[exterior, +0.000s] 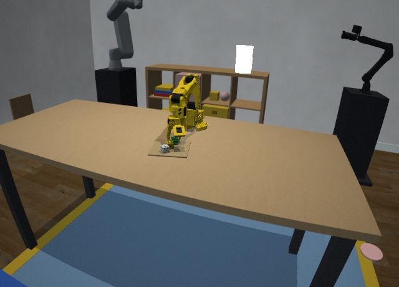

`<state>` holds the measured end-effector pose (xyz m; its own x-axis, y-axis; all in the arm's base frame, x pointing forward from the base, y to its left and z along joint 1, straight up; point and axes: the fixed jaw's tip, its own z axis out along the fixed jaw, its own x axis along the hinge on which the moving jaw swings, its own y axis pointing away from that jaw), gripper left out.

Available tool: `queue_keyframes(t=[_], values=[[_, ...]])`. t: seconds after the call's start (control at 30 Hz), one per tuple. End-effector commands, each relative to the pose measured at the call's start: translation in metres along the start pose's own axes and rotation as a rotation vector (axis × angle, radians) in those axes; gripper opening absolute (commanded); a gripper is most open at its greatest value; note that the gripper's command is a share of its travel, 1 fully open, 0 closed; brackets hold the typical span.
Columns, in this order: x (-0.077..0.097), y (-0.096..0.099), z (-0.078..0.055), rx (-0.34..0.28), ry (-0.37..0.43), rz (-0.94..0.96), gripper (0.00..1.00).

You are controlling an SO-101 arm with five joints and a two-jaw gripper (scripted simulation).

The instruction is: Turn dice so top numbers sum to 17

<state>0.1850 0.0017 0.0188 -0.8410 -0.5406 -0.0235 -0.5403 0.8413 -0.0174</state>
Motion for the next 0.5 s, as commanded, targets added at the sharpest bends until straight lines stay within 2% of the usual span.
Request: queue_keyframes(t=[0.0,0.23,0.47], values=[[-0.0009,-0.0030,-0.0021,0.010,-0.017,0.002,0.23],[-0.0009,-0.0030,-0.0021,0.010,-0.017,0.002,0.31],[-0.0009,-0.0030,-0.0021,0.010,-0.017,0.002,0.33]])
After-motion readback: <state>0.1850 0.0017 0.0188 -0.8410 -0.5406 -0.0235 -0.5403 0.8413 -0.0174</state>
